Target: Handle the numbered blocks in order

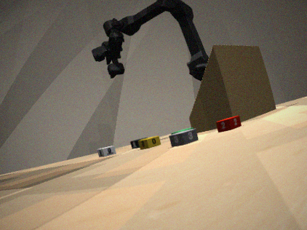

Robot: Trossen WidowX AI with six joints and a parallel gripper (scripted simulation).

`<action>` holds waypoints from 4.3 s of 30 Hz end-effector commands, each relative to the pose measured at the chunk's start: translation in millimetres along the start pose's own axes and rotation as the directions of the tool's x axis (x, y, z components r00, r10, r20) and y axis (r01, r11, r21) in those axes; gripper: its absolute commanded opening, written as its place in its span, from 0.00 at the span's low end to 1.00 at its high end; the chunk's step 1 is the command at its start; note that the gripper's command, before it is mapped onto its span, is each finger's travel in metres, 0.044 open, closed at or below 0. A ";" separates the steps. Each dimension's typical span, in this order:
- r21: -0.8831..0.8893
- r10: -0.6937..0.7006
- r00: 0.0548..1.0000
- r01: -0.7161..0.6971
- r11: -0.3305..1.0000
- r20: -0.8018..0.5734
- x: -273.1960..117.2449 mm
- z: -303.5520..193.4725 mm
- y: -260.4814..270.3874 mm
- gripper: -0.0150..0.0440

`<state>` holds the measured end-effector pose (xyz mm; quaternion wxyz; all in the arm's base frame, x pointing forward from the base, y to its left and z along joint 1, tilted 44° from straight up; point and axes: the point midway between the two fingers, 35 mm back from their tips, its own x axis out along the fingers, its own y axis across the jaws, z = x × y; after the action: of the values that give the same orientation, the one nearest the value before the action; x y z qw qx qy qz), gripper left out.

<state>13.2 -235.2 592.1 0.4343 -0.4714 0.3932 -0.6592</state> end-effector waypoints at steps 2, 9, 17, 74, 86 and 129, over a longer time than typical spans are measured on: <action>0.076 0.241 0.966 -0.248 0.966 0.095 6.6 44.9 81.9 0.93; 0.104 0.514 0.837 -0.537 0.837 0.190 -24.8 100.7 179.3 0.93; 0.044 0.757 0.622 -0.777 0.627 0.201 -104.3 143.8 277.8 0.93; -0.262 0.888 0.449 -0.873 0.412 -0.099 -435.9 106.3 452.5 0.93; -0.262 0.888 0.449 -0.873 0.412 -0.099 -435.9 106.3 452.5 0.93; -0.262 0.893 0.438 -0.878 0.401 -0.102 -556.7 21.7 501.2 0.93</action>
<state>248.7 97.7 6.5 0.6590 -0.2602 0.6558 -0.2607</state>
